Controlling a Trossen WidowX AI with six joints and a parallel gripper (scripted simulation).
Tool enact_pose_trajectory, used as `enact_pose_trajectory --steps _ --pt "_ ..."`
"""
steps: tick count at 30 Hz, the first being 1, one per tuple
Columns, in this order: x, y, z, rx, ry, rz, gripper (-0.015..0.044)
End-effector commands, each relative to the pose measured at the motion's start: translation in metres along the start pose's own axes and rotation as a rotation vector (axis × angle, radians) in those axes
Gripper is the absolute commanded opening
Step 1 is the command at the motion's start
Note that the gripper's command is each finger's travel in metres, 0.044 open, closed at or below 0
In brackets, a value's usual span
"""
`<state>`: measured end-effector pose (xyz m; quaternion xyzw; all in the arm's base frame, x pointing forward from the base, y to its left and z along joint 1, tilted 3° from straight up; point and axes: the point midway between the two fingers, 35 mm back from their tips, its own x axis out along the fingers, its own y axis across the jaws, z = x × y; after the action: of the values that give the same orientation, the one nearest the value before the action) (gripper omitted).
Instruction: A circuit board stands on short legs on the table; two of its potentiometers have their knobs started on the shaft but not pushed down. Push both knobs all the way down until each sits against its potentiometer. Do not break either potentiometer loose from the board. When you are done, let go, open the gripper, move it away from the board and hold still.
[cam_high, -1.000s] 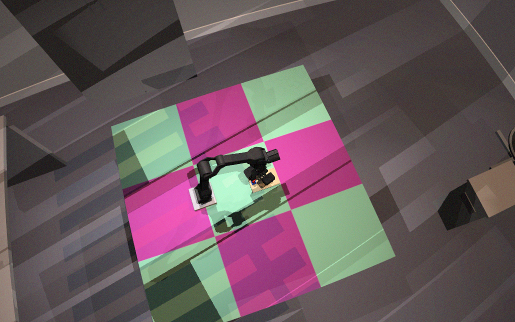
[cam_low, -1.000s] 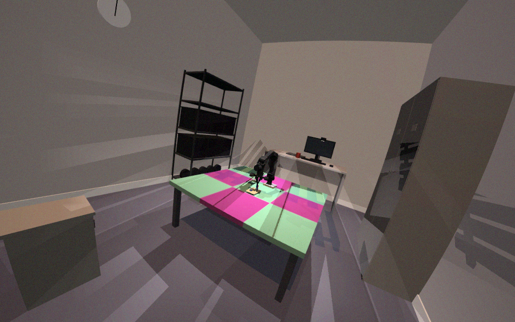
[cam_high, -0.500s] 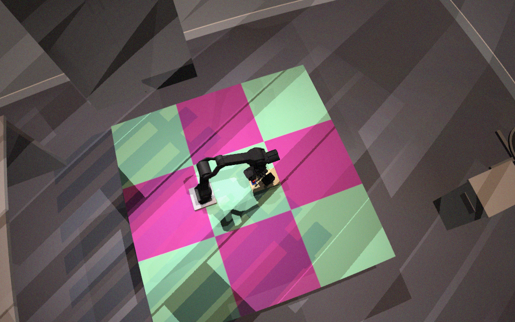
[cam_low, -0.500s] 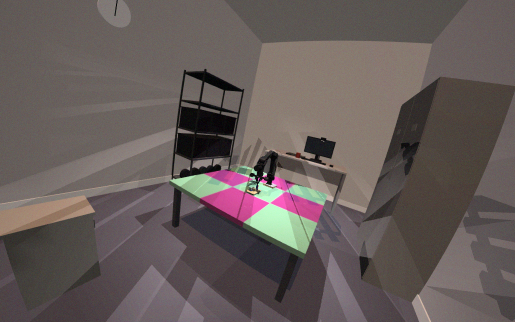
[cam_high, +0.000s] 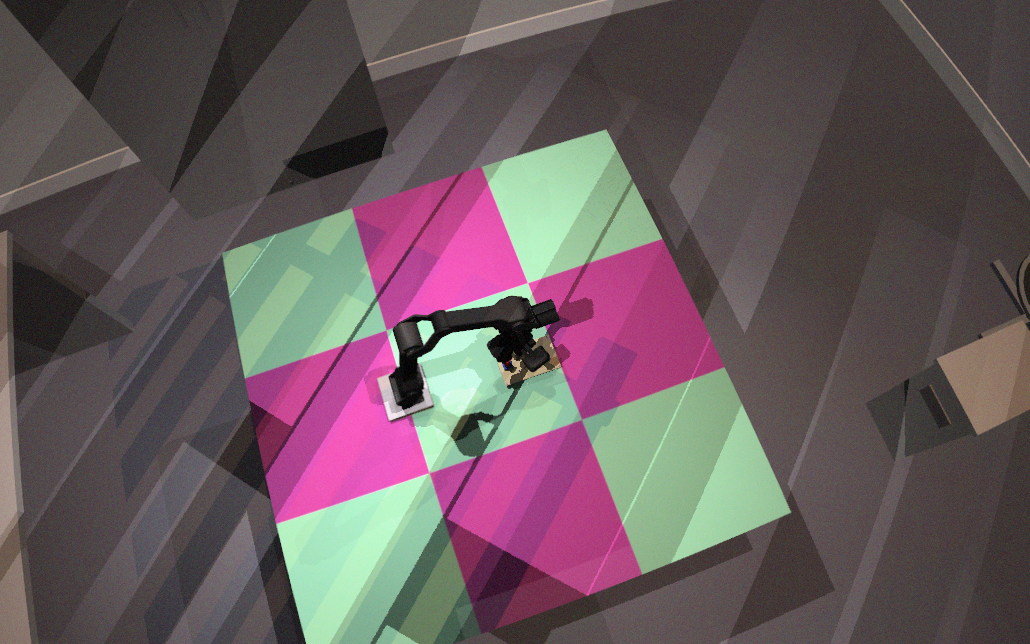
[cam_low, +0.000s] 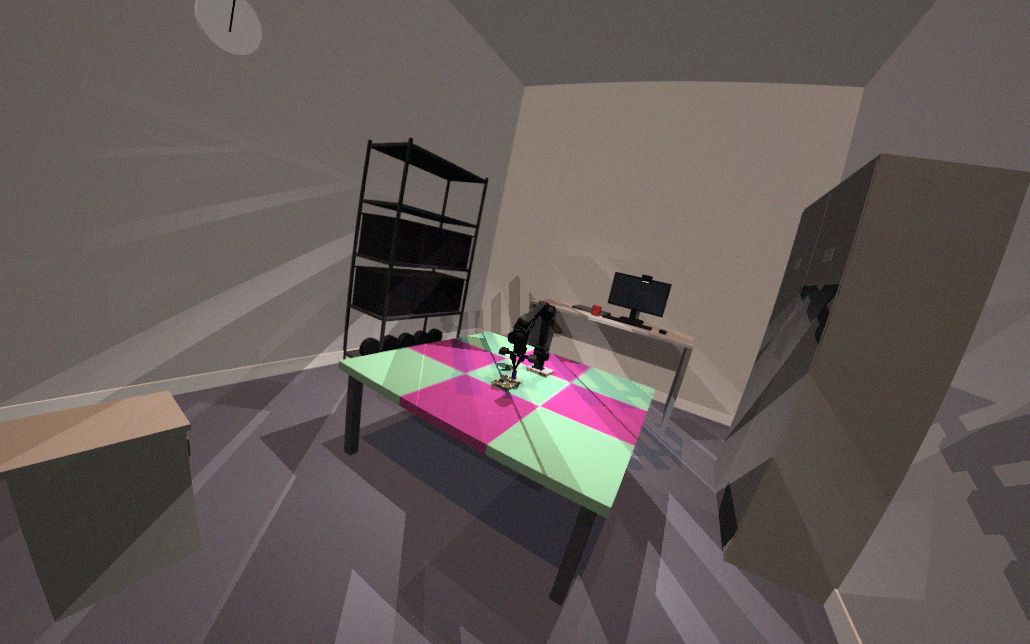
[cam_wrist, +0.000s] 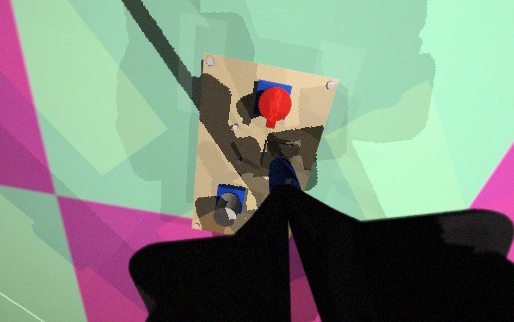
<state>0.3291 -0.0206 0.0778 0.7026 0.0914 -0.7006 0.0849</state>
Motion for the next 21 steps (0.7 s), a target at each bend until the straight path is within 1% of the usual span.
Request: enact_pose_trajectory --steps 1,21 --pt "0.0175 -0.0005 -0.0011 0.003 -0.017 -0.010 0.0000" --pt "0.0218 -0.0006 -0.0011 0.003 -0.017 -0.010 0.0000"
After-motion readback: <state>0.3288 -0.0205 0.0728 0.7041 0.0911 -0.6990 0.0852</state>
